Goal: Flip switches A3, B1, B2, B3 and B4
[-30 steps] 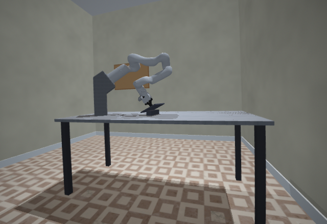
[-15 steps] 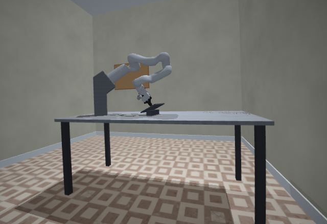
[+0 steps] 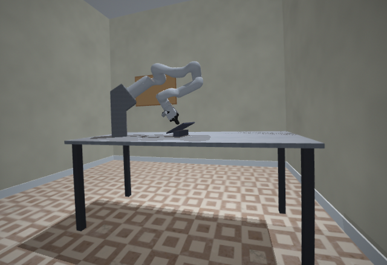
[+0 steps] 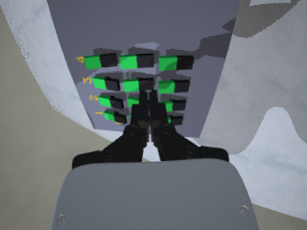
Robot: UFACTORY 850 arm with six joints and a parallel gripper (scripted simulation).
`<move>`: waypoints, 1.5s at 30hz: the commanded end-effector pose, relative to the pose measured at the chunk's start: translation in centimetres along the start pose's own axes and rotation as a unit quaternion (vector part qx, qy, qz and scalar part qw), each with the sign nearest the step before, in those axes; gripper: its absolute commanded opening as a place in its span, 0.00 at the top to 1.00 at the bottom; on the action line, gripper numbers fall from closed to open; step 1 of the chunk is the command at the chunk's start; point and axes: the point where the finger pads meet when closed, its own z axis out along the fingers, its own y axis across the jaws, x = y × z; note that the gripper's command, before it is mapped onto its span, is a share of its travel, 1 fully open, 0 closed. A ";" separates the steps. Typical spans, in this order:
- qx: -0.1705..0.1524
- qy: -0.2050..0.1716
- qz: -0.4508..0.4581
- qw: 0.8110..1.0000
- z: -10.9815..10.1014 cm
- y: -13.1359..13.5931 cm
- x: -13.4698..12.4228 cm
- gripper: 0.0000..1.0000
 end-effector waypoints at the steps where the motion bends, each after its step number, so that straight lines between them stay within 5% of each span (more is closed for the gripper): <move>1: -0.001 0.000 0.000 1.000 0.0 0.0 0.0 1.00; 5: -0.052 0.000 0.000 0.999 0.2 -1.2 1.0 1.00; 7: -0.052 0.000 0.000 0.999 0.2 -1.2 1.0 1.00; 11: -0.139 -0.001 0.002 0.990 0.6 -3.2 2.5 1.00; 13: -0.156 0.000 0.000 0.988 0.6 -3.6 2.9 1.00; 45: -0.156 0.000 0.000 0.988 0.6 -3.7 2.9 1.00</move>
